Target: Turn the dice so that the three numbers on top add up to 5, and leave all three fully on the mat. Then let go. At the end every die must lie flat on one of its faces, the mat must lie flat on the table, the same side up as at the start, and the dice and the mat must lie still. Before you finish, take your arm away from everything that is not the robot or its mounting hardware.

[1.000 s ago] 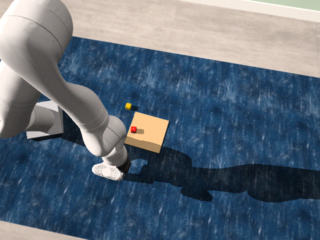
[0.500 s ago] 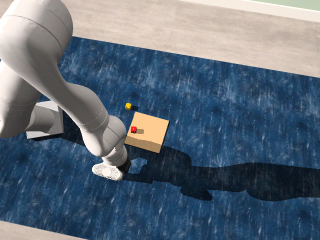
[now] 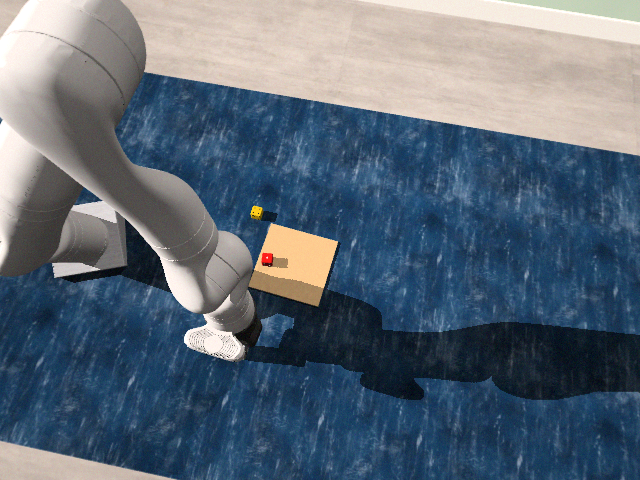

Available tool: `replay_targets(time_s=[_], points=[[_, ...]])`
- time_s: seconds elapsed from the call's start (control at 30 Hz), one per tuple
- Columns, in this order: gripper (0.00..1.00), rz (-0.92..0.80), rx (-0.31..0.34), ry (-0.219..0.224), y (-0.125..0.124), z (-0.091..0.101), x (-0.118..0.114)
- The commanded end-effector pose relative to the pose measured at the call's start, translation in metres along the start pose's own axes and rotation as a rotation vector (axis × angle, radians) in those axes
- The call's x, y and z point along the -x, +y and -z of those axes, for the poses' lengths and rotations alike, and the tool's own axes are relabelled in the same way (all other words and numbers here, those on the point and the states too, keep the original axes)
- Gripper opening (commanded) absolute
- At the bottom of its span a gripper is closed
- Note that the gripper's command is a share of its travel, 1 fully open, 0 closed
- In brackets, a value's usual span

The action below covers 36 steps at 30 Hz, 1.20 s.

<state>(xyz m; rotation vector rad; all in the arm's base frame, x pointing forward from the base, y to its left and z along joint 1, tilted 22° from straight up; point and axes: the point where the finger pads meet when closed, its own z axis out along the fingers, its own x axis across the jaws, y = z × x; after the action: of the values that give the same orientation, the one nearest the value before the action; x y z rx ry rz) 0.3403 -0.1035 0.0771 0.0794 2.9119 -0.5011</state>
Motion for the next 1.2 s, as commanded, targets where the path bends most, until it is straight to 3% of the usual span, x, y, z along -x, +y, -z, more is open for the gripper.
replay_targets(time_s=[0.0,0.5,1.17], points=[[0.40,0.000,0.000,-0.001,0.000,0.000,0.000],[0.40,0.000,0.000,-0.001,0.000,0.009,0.000],[0.40,0.000,0.000,-0.001,0.000,0.068,0.000]])
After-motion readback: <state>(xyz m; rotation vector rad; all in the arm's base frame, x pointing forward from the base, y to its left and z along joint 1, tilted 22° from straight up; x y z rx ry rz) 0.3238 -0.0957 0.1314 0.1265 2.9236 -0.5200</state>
